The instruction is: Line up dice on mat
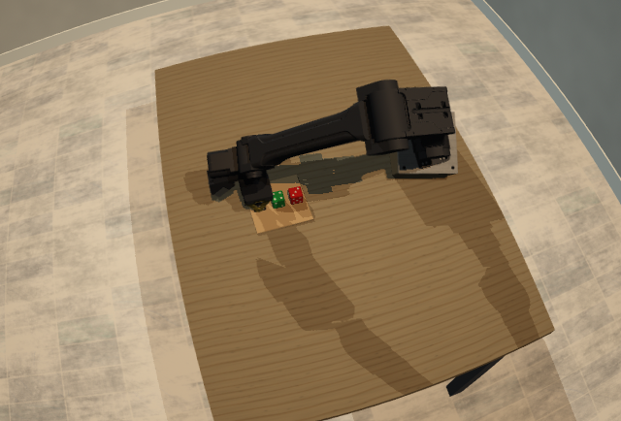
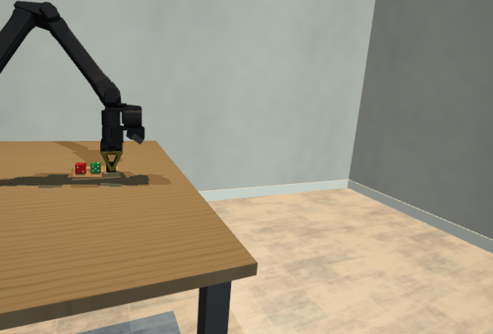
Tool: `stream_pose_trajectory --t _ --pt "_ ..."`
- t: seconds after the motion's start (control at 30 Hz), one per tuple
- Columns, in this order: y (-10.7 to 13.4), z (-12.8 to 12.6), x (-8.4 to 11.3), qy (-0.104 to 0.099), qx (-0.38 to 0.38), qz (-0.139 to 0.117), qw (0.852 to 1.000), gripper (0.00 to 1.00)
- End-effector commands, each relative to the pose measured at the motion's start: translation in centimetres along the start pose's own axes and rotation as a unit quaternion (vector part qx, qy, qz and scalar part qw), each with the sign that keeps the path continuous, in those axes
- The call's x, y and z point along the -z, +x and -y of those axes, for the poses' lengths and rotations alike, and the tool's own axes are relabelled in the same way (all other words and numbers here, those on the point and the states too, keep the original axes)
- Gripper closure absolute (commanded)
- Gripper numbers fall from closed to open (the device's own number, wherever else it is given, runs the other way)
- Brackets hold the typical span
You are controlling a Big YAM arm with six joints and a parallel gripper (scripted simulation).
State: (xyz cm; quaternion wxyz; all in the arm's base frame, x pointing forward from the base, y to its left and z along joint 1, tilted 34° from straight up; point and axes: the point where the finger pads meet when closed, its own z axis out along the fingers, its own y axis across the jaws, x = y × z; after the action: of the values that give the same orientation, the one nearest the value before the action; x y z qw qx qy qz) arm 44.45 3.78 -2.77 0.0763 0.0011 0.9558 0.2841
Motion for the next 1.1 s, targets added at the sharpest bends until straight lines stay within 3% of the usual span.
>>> stream_pose_trajectory --t 0.0,0.23,0.73,1.07 --pt "-1.78 -0.08 -0.06 0.002 0.006 0.010 1.000 0.74" --pt "-1.78 -0.08 -0.06 0.002 0.006 0.010 1.000 0.74" --pt "-1.78 -0.08 -0.06 0.002 0.006 0.010 1.000 0.55" --pt "-1.78 -0.08 -0.06 0.002 0.006 0.010 1.000 0.55"
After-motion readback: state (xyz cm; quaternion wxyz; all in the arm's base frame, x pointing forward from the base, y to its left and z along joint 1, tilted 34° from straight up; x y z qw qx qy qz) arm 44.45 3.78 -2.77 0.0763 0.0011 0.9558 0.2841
